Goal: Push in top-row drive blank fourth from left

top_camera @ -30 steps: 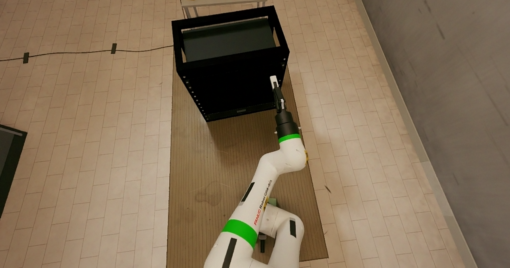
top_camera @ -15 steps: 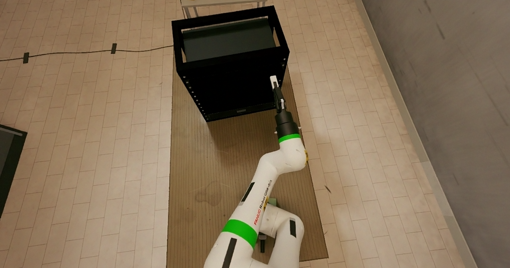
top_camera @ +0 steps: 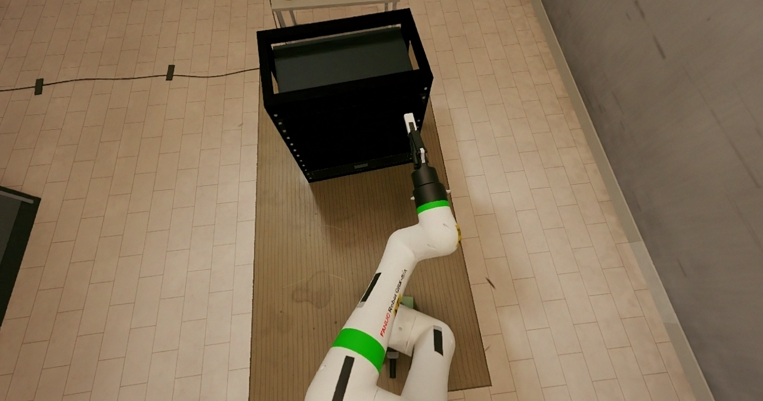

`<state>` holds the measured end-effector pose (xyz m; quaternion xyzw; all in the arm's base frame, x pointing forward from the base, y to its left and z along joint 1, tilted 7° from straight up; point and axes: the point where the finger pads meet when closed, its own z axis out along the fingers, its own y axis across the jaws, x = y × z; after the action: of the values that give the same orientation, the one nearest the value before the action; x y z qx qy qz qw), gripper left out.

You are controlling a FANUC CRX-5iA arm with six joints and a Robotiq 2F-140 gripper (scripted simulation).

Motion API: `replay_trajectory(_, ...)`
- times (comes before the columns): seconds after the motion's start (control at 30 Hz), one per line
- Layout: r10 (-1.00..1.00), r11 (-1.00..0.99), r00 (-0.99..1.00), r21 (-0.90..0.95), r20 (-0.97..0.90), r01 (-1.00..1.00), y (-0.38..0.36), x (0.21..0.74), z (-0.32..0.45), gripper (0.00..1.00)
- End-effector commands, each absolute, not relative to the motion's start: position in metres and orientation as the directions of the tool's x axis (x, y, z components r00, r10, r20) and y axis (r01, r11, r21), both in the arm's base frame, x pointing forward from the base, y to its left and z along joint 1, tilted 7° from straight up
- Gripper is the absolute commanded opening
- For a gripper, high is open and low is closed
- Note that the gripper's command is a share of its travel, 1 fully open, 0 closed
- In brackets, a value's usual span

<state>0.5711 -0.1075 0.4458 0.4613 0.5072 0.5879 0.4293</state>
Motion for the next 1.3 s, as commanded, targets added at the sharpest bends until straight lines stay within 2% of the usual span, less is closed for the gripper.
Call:
replay_trajectory(0.0,0.968,-0.123,-0.223,0.992,0.118,-0.011,-0.108,0.571,0.447,0.1)
replay_trajectory(1.27,0.968,-0.123,-0.223,0.992,0.118,-0.011,-0.104,0.59,0.448,0.1)
